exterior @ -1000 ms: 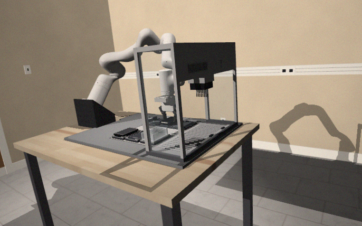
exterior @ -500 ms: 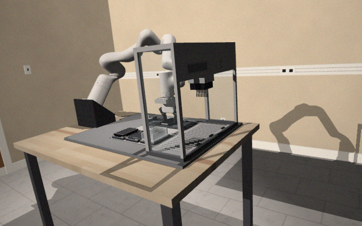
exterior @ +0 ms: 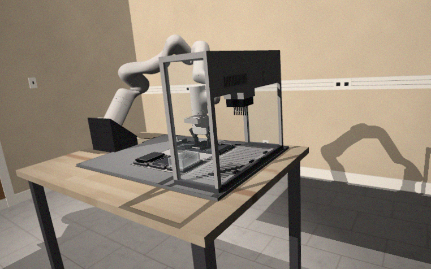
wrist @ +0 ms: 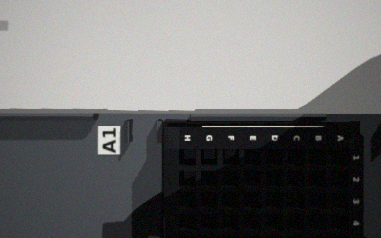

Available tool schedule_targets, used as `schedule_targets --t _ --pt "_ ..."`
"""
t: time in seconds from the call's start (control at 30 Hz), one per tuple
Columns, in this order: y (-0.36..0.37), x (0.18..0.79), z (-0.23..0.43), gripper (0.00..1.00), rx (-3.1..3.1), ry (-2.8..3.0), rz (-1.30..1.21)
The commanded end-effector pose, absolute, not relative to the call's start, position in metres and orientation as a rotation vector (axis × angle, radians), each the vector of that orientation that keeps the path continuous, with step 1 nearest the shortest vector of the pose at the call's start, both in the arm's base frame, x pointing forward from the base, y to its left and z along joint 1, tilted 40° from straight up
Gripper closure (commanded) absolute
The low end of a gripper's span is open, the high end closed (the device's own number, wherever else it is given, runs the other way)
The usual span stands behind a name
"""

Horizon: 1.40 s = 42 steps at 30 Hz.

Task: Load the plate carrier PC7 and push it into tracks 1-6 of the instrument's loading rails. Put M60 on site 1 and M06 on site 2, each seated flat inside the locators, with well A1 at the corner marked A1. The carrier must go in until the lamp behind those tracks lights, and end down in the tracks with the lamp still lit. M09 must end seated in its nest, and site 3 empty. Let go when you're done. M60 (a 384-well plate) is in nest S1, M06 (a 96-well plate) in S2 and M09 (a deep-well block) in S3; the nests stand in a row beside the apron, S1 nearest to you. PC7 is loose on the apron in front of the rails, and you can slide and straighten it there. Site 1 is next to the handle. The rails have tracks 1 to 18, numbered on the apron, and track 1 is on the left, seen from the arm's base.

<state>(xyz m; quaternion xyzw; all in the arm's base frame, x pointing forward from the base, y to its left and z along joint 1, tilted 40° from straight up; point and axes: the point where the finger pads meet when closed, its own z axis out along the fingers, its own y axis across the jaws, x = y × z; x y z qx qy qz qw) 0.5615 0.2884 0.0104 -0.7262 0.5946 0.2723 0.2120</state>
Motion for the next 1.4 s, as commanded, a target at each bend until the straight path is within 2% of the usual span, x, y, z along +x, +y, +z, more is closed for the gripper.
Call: schedule_targets --t 0.0,0.03,1.37 --pt "0.2882 0.5625 0.0112 1.0 -2.016 1.651 0.754" --pt "0.2886 0.5624 0.0106 0.0 -2.016 1.651 0.754" --pt "0.2823 0.5638 0.0183 0.0 -2.016 1.651 0.754"
